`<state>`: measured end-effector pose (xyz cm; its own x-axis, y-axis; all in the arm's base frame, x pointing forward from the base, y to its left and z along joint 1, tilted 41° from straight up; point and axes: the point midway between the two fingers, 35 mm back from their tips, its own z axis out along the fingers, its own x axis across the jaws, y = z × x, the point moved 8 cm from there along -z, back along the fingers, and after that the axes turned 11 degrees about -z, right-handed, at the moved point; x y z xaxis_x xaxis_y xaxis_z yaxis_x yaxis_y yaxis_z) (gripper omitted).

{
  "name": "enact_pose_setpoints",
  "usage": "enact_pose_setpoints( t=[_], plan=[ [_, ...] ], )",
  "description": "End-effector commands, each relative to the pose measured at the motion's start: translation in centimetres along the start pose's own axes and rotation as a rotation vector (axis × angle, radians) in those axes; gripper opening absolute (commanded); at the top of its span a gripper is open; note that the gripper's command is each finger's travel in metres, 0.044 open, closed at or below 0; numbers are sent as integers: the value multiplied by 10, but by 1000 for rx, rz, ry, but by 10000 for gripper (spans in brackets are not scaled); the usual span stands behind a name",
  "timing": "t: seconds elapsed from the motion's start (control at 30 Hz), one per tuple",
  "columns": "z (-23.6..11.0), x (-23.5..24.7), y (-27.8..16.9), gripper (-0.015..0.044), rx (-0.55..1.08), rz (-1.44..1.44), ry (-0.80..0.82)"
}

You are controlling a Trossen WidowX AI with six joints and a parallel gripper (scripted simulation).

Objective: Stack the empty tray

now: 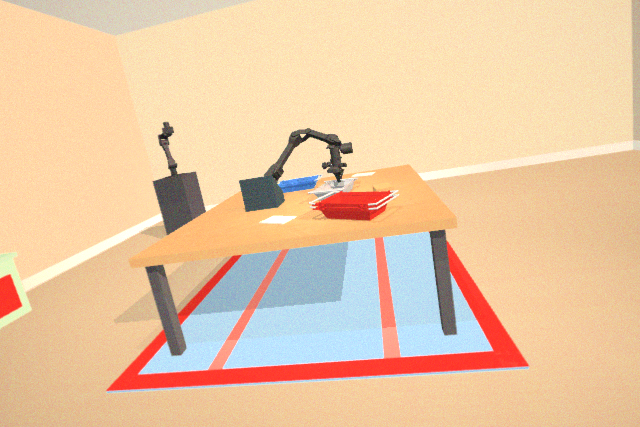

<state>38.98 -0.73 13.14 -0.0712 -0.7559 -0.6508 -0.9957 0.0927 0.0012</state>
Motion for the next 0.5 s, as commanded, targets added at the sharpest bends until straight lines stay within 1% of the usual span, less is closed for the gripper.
enact_pose_setpoints(
  t=[0.0, 0.23, 0.27, 0.3, 0.47],
  plan=[
    [-9, 0, -1, 80, 10, -5, -4],
    [-42, -4, 0, 80, 10, -5, -3],
    [-43, -4, 0, 80, 10, -5, -3],
    [-34, -2, -1, 80, 3, 0, -1],
    [-34, -2, -1, 80, 3, 0, -1]
  ],
)
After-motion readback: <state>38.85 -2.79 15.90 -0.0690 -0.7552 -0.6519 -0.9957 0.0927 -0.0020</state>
